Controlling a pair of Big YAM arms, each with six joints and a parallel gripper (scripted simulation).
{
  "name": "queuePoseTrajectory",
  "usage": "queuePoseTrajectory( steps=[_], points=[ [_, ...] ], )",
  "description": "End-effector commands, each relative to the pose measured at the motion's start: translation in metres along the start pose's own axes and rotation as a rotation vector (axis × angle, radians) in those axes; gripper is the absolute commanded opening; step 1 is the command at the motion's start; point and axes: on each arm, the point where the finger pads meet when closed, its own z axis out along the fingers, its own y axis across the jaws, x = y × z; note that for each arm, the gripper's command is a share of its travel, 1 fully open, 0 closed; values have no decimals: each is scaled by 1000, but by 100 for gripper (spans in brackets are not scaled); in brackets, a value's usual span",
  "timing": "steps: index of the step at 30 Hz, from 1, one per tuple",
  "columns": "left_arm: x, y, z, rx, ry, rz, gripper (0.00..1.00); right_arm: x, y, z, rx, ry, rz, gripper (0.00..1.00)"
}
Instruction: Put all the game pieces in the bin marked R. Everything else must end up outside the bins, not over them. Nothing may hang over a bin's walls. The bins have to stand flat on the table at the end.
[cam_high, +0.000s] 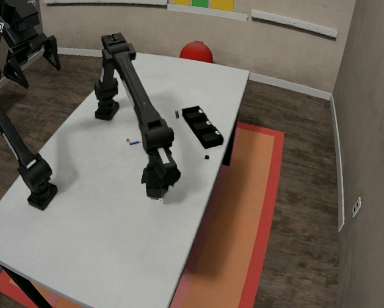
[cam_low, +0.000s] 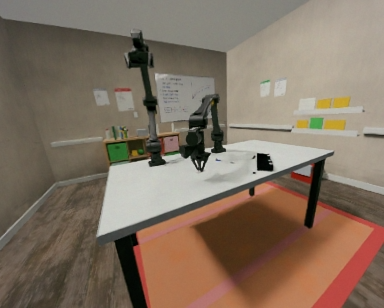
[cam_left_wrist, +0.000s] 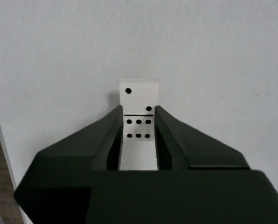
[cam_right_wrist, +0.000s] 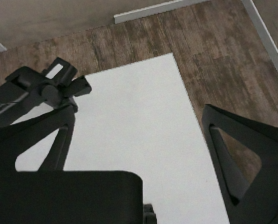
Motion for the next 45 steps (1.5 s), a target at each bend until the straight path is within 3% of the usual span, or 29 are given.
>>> queuePoseTrajectory(
  steps=[1,15,16,41,45],
  points=[
    [-8,12,-7,-5,-10,-1,20,-10,-3,-14,7,-23,10,100],
    [-9,12,-11,-7,-13,-2,20,-10,-3,-14,7,-23,10,100],
    [2,5,1,11,15,-2,20,-10,-3,-14,7,-23,10,100],
    [-9,12,-24,-15,-26,-2,20,-10,-3,-14,7,-23,10,100],
    [-8,6,-19,-13,-22,0,20,-10,-3,-14,7,-23,10,100]
  ],
)
